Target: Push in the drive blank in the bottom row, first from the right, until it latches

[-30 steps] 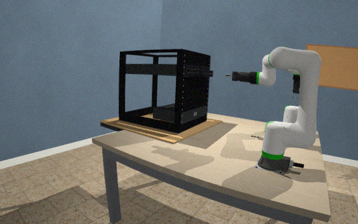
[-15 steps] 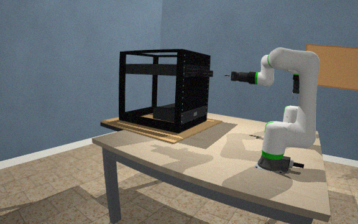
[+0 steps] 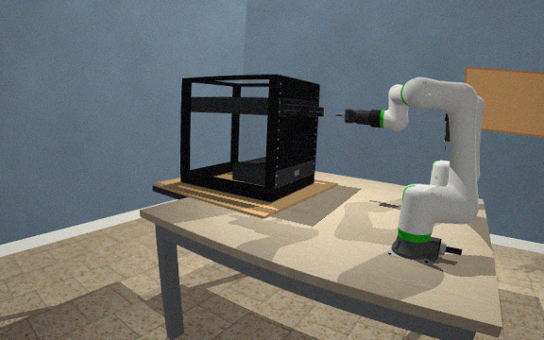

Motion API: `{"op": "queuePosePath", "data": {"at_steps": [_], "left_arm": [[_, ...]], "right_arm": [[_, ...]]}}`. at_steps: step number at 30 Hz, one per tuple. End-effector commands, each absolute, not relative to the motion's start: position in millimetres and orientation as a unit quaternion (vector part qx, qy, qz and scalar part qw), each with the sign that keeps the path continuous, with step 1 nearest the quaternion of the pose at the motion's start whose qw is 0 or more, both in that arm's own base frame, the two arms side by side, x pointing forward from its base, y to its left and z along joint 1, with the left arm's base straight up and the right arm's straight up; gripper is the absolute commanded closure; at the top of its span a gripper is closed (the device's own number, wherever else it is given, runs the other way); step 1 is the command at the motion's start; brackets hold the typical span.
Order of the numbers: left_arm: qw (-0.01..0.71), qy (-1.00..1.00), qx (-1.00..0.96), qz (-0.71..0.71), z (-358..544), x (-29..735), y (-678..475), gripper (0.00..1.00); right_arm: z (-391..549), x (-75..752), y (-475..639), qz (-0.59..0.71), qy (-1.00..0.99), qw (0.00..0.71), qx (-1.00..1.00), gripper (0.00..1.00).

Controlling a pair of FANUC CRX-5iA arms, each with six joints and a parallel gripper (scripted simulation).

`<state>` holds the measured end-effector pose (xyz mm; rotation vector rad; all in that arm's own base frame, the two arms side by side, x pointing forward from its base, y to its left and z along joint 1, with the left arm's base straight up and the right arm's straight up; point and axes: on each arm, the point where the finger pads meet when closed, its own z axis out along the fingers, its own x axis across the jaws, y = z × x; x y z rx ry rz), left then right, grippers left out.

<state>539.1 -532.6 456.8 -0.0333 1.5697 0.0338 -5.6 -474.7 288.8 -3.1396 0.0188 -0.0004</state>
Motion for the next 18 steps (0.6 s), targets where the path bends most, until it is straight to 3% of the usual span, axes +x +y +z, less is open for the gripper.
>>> {"op": "queuePosePath", "data": {"at_steps": [1,18], "left_arm": [[0.707,0.707,-0.016,0.015,457,563,-554,1.00],[0.707,0.707,-0.016,0.015,454,596,-582,1.00]], "right_arm": [[290,-6,-475,0.000,0.006,0.000,-1.000,0.00],[290,-6,-475,0.000,0.006,0.000,-1.000,0.00]]}}
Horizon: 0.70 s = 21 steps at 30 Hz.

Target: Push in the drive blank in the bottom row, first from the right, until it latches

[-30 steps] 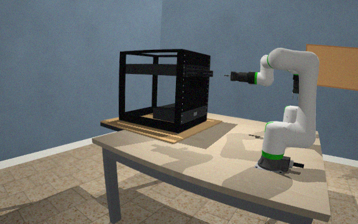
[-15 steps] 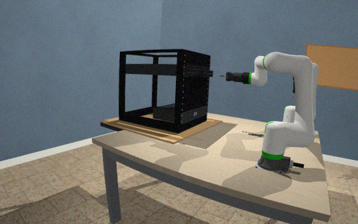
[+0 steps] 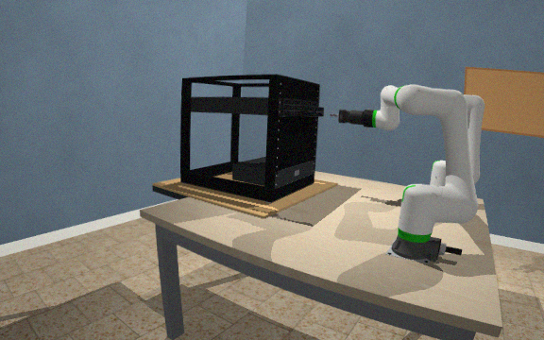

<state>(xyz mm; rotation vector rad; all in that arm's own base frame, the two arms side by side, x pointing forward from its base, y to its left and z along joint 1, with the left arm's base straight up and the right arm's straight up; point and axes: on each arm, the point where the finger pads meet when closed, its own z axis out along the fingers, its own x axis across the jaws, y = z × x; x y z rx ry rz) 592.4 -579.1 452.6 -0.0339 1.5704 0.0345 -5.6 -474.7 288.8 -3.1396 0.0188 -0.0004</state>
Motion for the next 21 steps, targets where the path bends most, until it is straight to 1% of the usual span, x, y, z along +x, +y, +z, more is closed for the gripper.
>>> {"op": "queuePosePath", "data": {"at_steps": [1,9,21], "left_arm": [[0.707,0.707,-0.016,0.015,454,596,-582,1.00],[0.707,0.707,-0.016,0.015,454,599,-582,1.00],[0.707,0.706,-0.016,0.015,454,646,-580,1.00]], "right_arm": [[290,-6,-475,0.000,0.006,0.000,-1.000,0.00],[290,-6,-475,0.000,0.006,0.000,-1.000,0.00],[290,-6,-475,0.000,0.006,0.000,-1.000,0.00]]}}
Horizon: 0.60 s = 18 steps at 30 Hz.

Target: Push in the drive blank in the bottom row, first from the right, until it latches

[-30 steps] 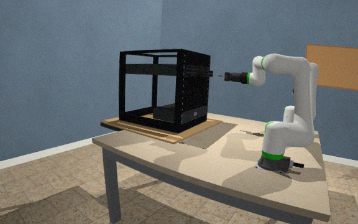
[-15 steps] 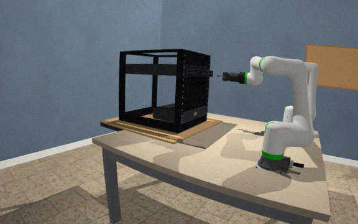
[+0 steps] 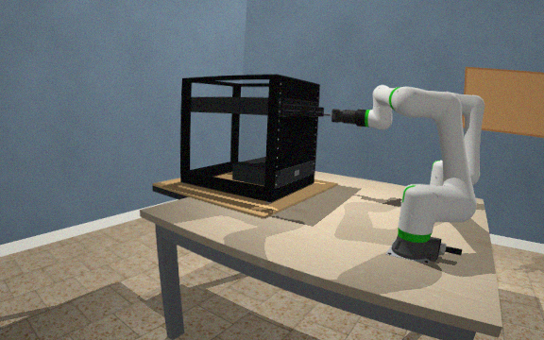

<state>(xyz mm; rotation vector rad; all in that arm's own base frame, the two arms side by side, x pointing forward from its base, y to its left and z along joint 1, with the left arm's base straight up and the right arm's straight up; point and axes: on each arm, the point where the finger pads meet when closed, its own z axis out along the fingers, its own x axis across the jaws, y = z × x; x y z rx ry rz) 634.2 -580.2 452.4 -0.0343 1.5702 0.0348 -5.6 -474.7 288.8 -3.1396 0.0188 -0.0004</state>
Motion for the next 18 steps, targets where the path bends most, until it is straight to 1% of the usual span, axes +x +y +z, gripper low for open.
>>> {"op": "queuePosePath", "data": {"at_steps": [1,18], "left_arm": [[0.707,0.706,-0.016,0.015,454.4,648.4,-580.2,1.00],[0.707,0.706,-0.016,0.015,454.4,650.8,-580.1,1.00]], "right_arm": [[289.7,-5.7,-475.0,0.000,0.006,0.000,-1.000,0.00],[289.7,-5.7,-475.0,0.000,0.006,0.000,-1.000,0.00]]}}
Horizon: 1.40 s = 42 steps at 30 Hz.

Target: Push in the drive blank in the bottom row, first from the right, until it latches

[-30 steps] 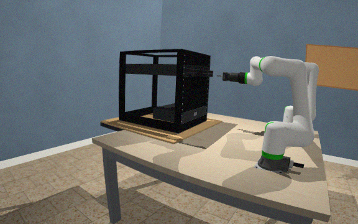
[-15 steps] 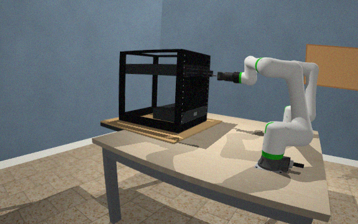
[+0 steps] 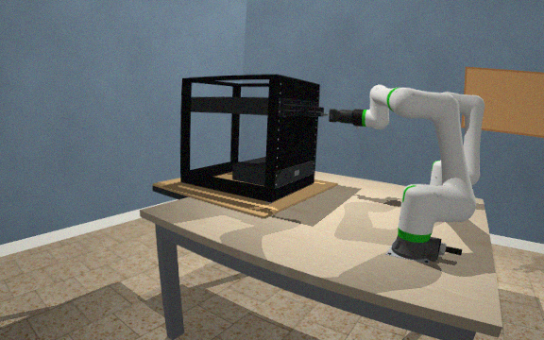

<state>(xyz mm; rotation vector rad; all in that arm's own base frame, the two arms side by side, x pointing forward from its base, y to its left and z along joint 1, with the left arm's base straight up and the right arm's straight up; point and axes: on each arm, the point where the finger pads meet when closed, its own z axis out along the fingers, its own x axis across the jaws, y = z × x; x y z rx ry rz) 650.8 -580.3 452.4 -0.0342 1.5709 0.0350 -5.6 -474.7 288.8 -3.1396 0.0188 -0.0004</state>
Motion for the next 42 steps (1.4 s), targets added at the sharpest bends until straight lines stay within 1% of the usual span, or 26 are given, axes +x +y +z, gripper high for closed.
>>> {"op": "queuePosePath", "data": {"at_steps": [1,42], "left_arm": [[0.707,0.706,-0.016,0.015,454,651,-580,1.00],[0.707,0.706,-0.016,0.015,455,662,-580,1.00]], "right_arm": [[290,-6,-475,0.000,0.006,0.000,-1.000,0.00],[290,-6,-475,0.000,0.006,0.000,-1.000,0.00]]}}
